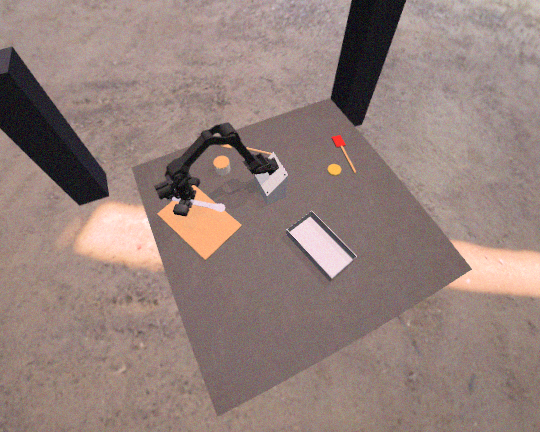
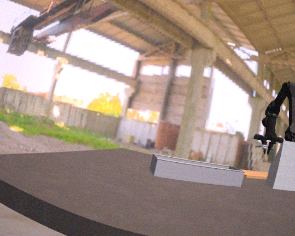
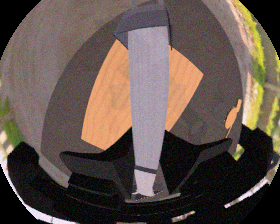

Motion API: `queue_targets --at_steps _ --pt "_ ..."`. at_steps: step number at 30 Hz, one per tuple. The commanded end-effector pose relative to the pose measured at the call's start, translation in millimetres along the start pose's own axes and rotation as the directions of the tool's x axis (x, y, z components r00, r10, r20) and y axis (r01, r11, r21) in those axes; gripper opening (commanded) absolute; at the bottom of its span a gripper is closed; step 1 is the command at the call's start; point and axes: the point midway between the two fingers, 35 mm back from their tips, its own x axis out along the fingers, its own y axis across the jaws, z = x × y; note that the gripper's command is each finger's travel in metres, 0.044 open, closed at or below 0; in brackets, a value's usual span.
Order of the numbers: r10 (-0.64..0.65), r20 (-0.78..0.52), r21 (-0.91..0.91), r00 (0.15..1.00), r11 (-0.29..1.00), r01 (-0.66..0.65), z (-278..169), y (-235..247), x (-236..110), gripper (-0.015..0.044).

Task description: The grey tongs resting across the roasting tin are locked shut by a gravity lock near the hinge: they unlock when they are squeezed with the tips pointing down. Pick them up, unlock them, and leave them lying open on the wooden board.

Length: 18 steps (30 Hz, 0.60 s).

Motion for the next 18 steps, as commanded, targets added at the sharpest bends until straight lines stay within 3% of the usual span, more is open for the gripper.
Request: queue_targets --at_steps 1,7,18 --pt "0.011 0.004 -0.002 1.0 1.0 -0.011 2.5 -1.8 -2.7 -0.015" --pt "0.011 0.029 -0.016 1.0 1.0 -0.01 3.0 -0.7 -2.0 -0.015" --pt "0.028 0.287 -0.122 0.958 0.993 0.008 6.0 10.7 -2.4 -0.015"
